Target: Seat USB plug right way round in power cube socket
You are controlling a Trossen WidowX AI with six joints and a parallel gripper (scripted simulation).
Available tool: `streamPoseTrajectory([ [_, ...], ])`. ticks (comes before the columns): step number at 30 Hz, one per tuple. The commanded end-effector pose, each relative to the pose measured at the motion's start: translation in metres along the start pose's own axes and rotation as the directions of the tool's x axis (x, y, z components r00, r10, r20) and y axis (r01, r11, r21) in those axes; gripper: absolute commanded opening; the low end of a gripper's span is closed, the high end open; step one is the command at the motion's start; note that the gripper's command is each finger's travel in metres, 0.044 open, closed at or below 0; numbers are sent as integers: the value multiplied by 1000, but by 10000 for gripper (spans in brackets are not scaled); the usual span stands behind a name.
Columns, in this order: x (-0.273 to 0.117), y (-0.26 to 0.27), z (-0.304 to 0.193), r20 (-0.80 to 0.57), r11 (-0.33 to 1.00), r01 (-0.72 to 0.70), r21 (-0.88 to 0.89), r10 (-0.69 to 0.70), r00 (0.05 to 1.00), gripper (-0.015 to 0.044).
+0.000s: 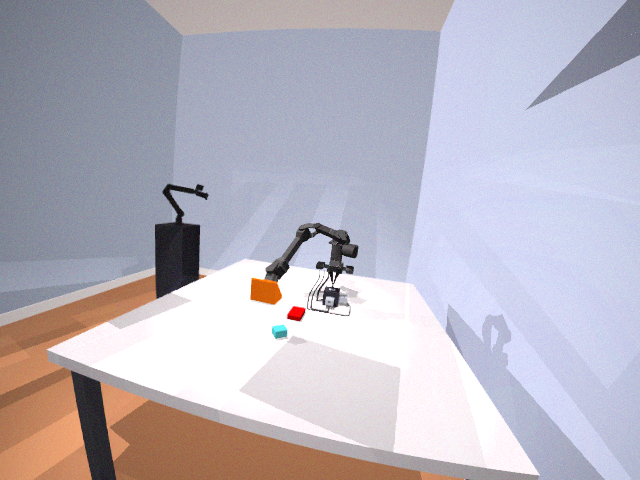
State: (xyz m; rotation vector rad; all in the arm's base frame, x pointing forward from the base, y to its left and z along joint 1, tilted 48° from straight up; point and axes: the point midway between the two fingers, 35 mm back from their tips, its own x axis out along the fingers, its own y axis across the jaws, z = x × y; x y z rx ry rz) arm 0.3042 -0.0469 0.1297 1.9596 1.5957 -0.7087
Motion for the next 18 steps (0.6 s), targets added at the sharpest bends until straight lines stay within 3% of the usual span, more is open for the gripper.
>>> streamPoseTrajectory([
  [1,2,0,-1,-3,1000,0,0,0,1000,0],
  [18,3,0,-1,-3,1000,0,0,0,1000,0],
])
